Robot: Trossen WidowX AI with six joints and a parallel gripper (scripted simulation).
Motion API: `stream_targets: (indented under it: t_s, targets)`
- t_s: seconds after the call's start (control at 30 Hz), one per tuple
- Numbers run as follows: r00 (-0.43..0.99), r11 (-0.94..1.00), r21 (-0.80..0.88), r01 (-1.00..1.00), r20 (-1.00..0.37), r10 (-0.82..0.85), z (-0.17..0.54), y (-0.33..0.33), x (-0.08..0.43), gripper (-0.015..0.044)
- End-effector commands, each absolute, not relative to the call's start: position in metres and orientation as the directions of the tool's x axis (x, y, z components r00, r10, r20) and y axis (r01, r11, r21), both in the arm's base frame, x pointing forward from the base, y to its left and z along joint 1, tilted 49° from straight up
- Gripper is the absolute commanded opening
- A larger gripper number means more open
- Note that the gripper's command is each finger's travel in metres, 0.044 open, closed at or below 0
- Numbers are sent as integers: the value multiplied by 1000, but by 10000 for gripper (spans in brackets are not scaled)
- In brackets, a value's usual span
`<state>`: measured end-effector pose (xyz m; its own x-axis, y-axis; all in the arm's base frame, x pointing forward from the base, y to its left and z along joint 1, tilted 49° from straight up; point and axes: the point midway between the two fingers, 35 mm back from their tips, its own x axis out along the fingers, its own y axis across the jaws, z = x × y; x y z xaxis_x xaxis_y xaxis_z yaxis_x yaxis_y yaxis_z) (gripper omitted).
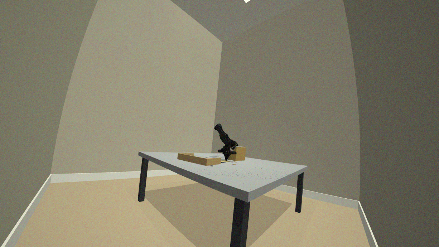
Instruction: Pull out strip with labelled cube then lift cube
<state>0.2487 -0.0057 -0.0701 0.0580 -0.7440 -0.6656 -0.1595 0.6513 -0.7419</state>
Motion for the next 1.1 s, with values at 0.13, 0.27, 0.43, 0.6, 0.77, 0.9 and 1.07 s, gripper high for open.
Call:
stream_targets:
  t_s: [0.13, 0.27, 0.43, 0.6, 0.77, 0.9, 1.07]
  targets:
    - [34, 651, -740, -170, -664, -747, -71, -11, 229, 0]
    - [34, 651, -740, -170, -664, -747, -71, -12, 223, 0]
    - [34, 651, -740, -170, -664, -747, -70, -13, 216, 0]
    - [34, 651, -740, -171, -664, -747, -69, -14, 209, 0]
    - [33, 651, -740, -171, -664, -747, -68, -15, 202, 0]
    - [33, 651, -740, -171, -664, -747, -68, -16, 197, 0]
    - [33, 651, -740, -171, -664, -747, -67, -17, 190, 0]
